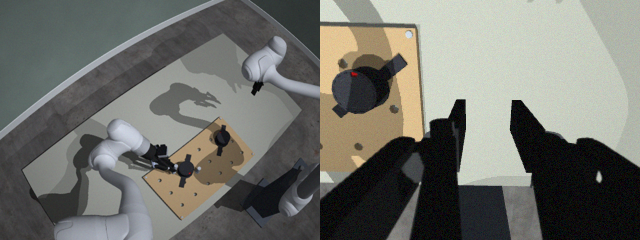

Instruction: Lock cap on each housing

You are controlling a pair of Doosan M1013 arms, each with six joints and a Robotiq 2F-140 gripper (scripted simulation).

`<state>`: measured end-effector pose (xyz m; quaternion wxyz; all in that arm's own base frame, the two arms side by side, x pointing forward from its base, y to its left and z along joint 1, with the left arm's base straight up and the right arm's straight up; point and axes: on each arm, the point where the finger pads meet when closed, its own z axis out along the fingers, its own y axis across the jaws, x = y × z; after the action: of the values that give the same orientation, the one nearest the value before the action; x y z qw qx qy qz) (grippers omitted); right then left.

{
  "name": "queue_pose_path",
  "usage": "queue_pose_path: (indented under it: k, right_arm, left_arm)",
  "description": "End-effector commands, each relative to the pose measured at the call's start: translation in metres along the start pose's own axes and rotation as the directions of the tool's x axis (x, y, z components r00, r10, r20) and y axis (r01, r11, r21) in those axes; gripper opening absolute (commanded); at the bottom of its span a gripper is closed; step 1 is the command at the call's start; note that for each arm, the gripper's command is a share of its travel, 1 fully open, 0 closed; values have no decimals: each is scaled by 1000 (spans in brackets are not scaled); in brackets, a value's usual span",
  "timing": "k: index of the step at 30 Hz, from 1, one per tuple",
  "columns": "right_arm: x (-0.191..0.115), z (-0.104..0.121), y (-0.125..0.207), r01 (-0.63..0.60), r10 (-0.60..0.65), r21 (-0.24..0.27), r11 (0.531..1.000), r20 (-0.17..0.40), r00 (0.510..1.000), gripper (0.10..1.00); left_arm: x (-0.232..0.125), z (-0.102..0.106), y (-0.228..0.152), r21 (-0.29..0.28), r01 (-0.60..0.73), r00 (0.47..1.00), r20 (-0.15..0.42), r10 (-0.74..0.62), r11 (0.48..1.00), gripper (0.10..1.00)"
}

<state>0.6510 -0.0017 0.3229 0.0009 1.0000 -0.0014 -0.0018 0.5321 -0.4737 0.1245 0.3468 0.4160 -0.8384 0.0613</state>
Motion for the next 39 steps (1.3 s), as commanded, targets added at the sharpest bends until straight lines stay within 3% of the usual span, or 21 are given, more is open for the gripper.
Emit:
queue_pose_path:
  k: [1, 22, 39]
  right_arm:
    - [0, -1, 0, 0, 0, 0, 1000, -1, 1000, 328]
    - [0, -1, 0, 0, 0, 0, 1000, -1, 1000, 328]
    - [0, -1, 0, 0, 0, 0, 1000, -1, 1000, 328]
  left_arm:
    - [0, 0, -2, 14, -17, 1000, -12, 18, 1000, 99]
    - [-6, -3, -16, 142, -140, 985, -79, 153, 980, 99]
    - [-14, 7, -17, 136, -135, 986, -77, 146, 981, 99]
